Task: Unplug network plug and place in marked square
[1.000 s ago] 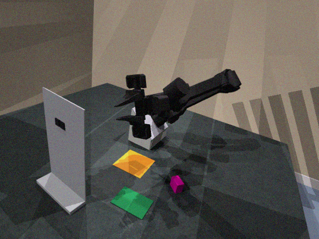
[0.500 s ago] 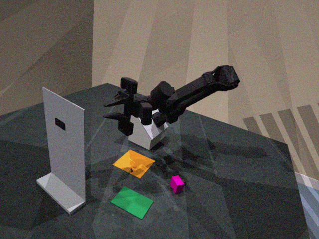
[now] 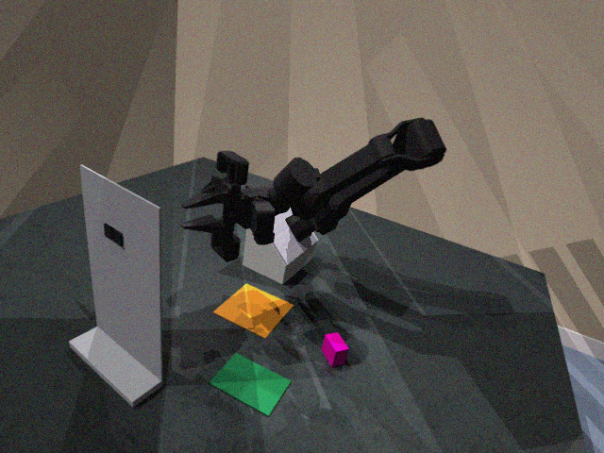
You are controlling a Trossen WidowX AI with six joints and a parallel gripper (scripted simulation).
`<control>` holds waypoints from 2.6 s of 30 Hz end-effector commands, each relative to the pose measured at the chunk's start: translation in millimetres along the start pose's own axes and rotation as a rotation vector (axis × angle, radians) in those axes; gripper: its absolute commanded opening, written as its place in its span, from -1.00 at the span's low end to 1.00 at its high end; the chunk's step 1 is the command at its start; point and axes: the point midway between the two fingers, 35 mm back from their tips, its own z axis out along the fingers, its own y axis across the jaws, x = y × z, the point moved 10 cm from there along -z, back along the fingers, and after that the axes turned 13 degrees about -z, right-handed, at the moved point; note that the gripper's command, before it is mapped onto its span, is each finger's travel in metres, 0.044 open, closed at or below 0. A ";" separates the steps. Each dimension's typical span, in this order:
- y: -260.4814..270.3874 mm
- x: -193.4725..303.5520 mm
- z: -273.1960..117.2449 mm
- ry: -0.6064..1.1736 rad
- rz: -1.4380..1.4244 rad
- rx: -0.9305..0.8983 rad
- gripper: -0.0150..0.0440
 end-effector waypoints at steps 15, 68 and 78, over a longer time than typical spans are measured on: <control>-0.9 -10.1 40.3 0.004 0.003 0.001 0.04; -3.8 -22.8 85.4 0.002 0.004 0.003 -0.49; -3.7 -22.5 79.6 0.002 0.004 0.003 -0.49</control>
